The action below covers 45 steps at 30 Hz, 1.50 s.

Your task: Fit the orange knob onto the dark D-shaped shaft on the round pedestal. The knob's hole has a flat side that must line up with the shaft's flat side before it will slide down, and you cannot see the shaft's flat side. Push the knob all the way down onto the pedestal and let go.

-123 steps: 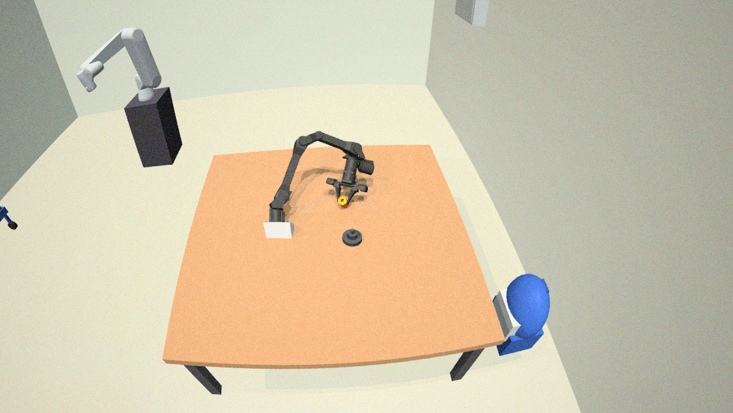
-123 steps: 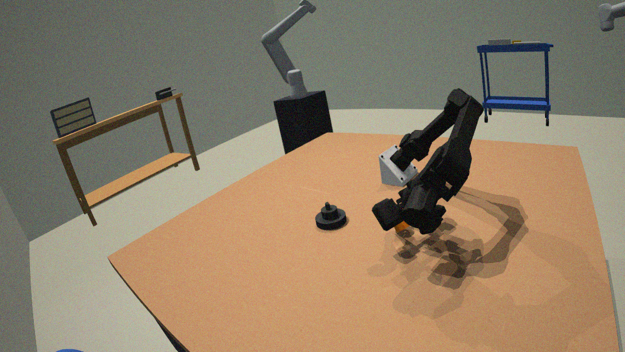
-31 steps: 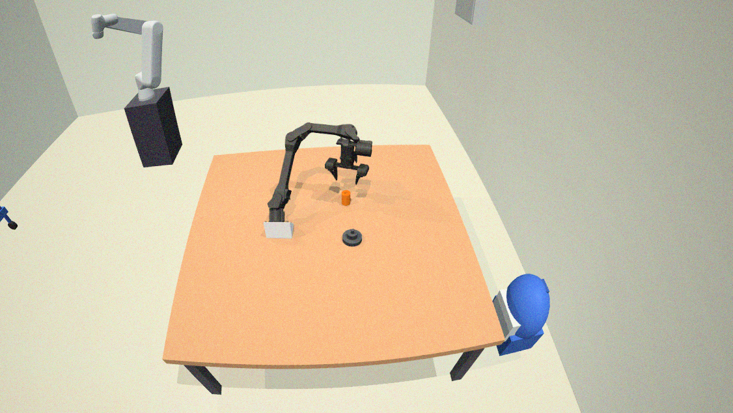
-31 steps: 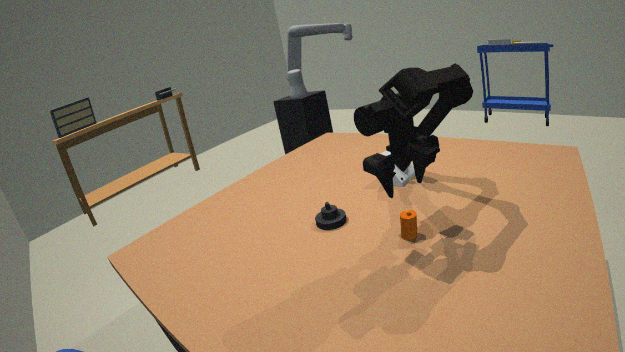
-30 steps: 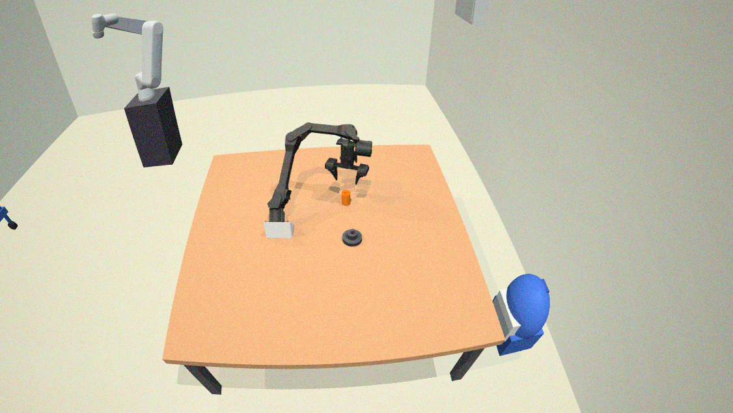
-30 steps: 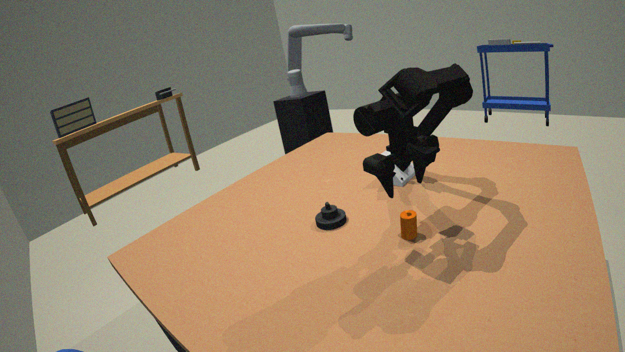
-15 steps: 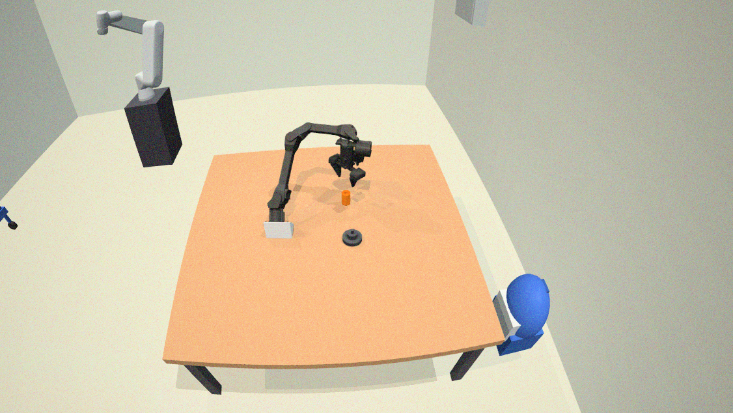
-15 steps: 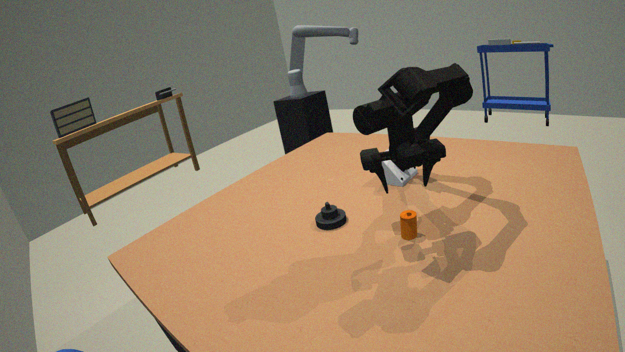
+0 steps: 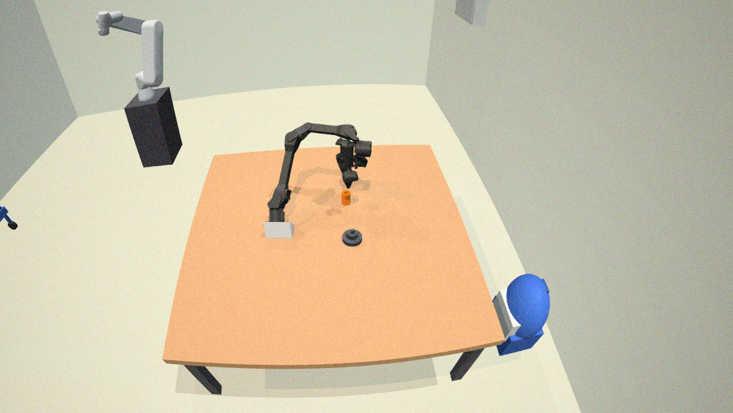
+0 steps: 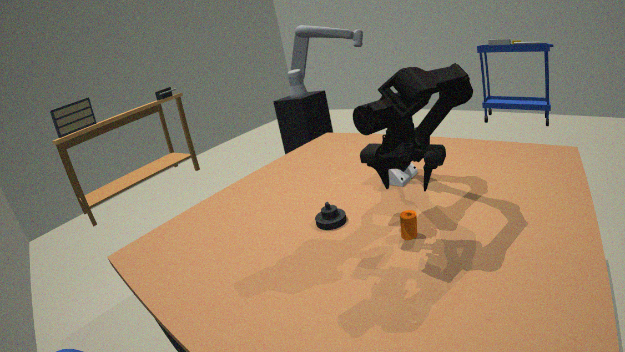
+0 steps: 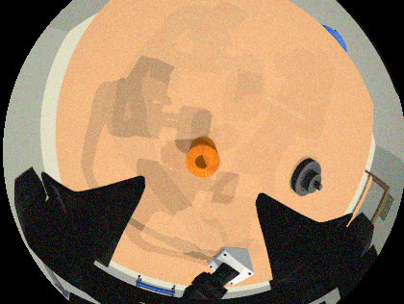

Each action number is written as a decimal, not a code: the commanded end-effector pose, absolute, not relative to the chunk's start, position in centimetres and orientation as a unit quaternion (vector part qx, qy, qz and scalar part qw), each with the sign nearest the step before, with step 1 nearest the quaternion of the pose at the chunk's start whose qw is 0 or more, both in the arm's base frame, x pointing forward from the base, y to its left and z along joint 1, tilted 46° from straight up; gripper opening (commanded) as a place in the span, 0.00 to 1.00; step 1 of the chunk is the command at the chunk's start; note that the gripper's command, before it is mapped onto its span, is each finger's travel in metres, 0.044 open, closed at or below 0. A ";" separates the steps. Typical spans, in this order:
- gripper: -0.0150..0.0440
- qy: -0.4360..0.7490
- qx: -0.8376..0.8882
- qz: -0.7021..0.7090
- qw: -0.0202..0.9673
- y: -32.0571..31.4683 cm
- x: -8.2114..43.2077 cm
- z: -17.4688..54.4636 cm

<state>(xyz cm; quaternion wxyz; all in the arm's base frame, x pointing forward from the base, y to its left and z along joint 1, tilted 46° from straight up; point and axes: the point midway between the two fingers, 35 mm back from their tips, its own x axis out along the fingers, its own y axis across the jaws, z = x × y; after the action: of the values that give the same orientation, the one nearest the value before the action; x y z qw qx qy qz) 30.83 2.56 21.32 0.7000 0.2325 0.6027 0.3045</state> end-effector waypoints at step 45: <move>1.00 0.603 0.241 0.301 0.698 9.6 31.8 14.5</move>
<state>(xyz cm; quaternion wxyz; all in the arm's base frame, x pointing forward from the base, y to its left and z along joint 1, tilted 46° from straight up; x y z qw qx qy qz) 31.99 9.24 14.99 0.7008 0.2376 0.6009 0.3023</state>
